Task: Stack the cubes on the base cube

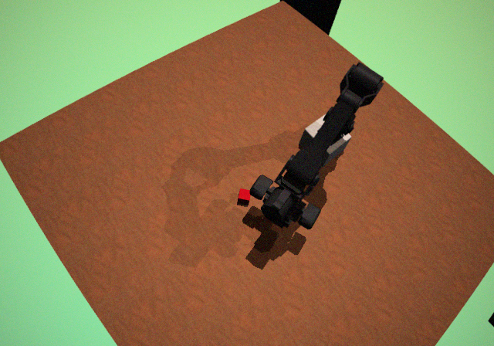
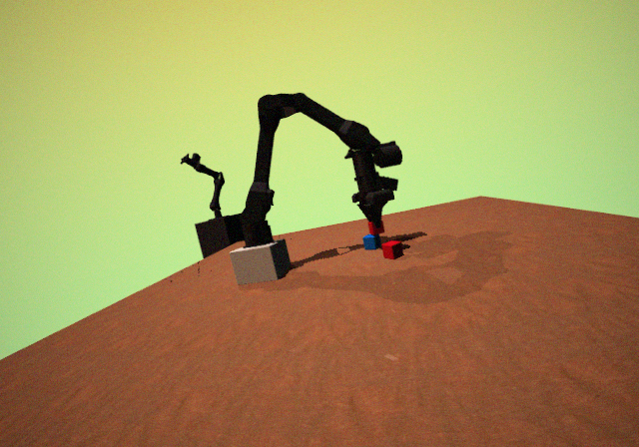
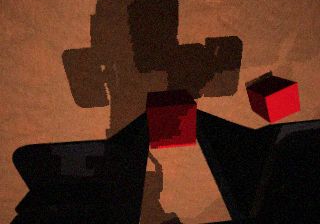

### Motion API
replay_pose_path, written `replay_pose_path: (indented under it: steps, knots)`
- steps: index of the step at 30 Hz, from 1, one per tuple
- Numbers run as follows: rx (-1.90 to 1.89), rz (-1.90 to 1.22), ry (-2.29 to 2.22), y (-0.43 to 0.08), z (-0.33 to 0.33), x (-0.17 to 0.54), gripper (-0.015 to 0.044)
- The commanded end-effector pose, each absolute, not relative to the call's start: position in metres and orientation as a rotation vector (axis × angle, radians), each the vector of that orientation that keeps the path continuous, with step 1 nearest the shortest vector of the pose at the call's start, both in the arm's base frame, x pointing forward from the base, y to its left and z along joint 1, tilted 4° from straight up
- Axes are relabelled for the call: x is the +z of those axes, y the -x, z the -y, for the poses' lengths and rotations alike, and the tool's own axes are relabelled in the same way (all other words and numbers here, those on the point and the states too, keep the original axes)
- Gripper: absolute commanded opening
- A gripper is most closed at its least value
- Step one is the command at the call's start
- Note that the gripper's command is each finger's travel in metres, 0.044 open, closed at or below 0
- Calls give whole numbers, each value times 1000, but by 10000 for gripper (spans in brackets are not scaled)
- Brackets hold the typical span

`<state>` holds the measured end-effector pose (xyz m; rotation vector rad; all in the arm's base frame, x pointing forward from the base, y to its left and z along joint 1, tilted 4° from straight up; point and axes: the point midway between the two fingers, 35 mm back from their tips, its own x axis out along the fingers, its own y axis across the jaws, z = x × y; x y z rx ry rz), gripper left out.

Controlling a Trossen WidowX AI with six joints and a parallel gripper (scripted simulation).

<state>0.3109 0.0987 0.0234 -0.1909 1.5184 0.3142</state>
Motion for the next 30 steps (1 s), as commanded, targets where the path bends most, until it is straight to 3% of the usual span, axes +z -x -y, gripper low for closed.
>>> replay_pose_path:
  steps: [1, 18, 22, 30]
  knots:
    - [313, -1516, 187, -311, -99, 23, 105]
    - [317, -1515, 192, -311, -99, 21, 105]
    - [317, -1515, 192, -311, -99, 21, 205]
    - [315, -1518, 191, -311, -98, 29, 205]
